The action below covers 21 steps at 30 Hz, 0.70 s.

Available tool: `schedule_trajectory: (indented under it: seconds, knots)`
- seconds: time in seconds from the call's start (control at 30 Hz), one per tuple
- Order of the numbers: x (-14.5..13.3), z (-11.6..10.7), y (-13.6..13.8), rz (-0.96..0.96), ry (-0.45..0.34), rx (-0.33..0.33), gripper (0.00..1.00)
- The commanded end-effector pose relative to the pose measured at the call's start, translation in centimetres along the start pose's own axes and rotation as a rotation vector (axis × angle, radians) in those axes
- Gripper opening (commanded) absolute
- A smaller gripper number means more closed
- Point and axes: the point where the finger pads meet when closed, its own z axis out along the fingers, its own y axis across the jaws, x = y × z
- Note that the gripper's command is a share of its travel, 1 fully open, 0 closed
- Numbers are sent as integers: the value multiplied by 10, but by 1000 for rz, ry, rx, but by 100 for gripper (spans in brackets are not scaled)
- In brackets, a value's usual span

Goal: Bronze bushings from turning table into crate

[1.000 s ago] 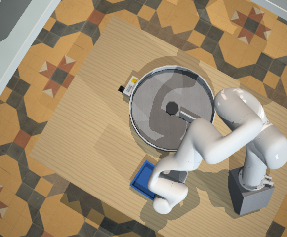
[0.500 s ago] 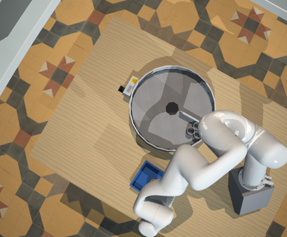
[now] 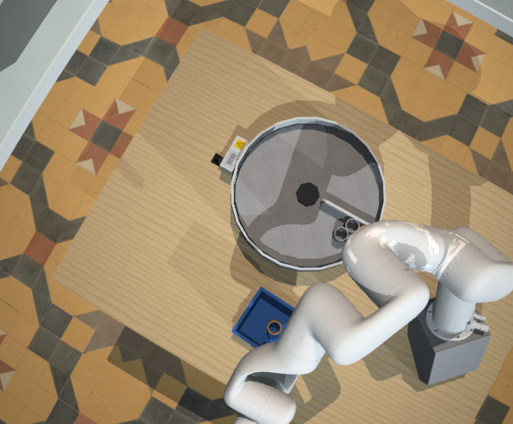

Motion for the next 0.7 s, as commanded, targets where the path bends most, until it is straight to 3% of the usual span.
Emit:
schedule_trajectory:
  seconds: [0.0, 0.4, 0.67]
  knots:
    - [1, -2, 1, 2, 2, 0, 0]
    - [4, 1, 1, 2, 2, 0, 0]
    - [31, 32, 1, 2, 2, 0, 0]
